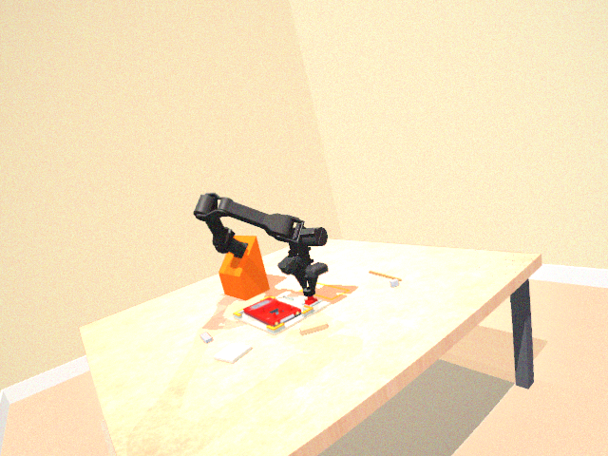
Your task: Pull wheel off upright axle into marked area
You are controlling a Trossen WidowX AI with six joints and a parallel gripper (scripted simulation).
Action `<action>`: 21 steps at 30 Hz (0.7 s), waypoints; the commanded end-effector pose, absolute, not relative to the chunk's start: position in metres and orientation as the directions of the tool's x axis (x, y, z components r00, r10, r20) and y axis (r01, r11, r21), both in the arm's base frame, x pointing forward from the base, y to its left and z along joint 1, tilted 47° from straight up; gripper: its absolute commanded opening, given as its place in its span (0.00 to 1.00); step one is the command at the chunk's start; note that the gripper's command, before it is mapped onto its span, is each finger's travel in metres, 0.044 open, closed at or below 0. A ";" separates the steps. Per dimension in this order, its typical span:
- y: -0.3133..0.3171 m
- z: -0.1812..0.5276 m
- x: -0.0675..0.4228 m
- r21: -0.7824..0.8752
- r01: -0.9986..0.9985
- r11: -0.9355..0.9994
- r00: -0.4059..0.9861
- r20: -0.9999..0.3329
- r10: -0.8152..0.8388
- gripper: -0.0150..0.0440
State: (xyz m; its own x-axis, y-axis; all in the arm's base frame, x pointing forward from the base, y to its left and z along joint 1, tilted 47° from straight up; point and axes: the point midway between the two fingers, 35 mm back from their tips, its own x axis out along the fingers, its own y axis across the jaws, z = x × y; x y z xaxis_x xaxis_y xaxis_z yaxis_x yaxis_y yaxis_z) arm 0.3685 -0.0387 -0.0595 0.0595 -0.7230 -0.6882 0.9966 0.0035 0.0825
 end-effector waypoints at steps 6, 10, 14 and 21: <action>-0.036 -0.057 0.369 0.085 0.996 0.003 0.061 -0.689 -0.722 0.25; -0.035 -0.056 0.369 0.085 0.996 0.004 0.062 -0.689 -0.722 0.25; -0.034 -0.055 0.369 0.085 0.996 0.004 0.062 -0.689 -0.722 0.25; -0.032 -0.054 0.368 0.085 0.996 0.004 0.062 -0.689 -0.722 0.25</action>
